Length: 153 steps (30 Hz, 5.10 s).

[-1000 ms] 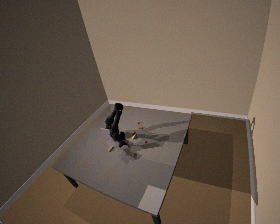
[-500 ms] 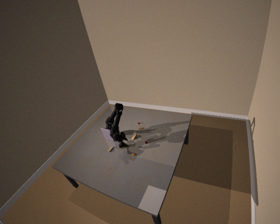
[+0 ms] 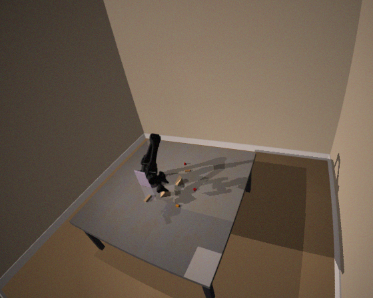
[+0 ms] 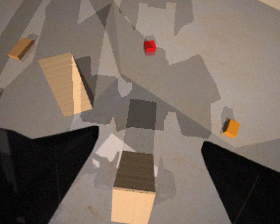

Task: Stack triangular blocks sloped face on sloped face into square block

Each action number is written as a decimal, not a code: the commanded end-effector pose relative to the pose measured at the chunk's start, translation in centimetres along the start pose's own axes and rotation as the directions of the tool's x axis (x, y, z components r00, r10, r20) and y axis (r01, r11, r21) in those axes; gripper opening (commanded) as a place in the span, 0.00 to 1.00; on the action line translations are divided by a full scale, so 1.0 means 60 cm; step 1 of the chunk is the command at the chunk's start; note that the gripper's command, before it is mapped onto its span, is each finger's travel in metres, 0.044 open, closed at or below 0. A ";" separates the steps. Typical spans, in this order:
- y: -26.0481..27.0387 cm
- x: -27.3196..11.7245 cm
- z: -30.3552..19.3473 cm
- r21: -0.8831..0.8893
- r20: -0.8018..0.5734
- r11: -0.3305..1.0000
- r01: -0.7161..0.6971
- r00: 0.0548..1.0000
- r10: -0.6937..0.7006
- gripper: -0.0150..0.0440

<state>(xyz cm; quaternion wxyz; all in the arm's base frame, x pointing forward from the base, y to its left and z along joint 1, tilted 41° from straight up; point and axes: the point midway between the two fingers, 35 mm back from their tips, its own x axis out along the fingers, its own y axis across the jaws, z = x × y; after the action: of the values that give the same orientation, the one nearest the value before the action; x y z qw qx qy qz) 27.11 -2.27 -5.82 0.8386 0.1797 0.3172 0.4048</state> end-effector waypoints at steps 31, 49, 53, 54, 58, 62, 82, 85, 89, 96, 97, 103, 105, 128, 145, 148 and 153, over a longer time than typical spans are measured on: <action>0.016 0.085 0.080 -0.008 -0.992 1.000 -0.013 0.126 -0.006 1.00; 0.011 0.105 -0.061 -0.005 -0.992 1.000 -0.013 0.124 -0.003 1.00; 0.014 0.104 -0.089 -0.004 -0.992 1.000 -0.013 0.124 -0.003 1.00; 0.014 0.104 -0.089 -0.004 -0.992 1.000 -0.013 0.124 -0.003 1.00; 0.016 0.106 -0.087 -0.004 -0.992 1.000 -0.013 0.124 -0.002 1.00; 0.015 0.104 -0.087 -0.006 -0.993 1.000 -0.016 0.119 -0.004 0.91; 0.013 0.092 -0.075 -0.007 -0.993 1.000 -0.016 0.119 -0.005 0.25; 0.011 0.074 -0.059 -0.008 -0.993 1.000 -0.015 0.119 -0.006 0.25; 0.010 0.049 -0.038 -0.009 -0.993 1.000 -0.014 0.119 -0.007 0.25; 0.010 0.003 -0.004 -0.009 -0.993 1.000 -0.014 0.117 -0.007 0.25; 0.011 -0.004 0.000 -0.009 -0.993 1.000 -0.013 0.117 -0.007 0.25; 0.013 -0.028 0.016 -0.008 -0.993 1.000 -0.013 0.116 -0.006 0.25; 0.012 -0.024 0.013 -0.005 -0.992 1.000 -0.011 0.128 -0.003 0.25; 0.008 -0.049 -0.009 -0.237 -0.733 0.930 -0.281 0.680 0.019 0.25; 0.035 -0.060 0.027 -0.365 -0.624 0.887 -0.283 0.782 -0.008 0.25; 0.050 -0.061 0.045 -0.365 -0.624 0.887 -0.283 0.782 -0.008 0.25; 0.078 -0.061 0.073 -0.365 -0.624 0.887 -0.283 0.782 -0.007 0.25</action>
<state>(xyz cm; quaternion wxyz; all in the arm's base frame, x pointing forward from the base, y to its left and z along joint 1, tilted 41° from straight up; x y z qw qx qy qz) 25.51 -2.92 0.27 0.6743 -0.1316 0.4572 0.5647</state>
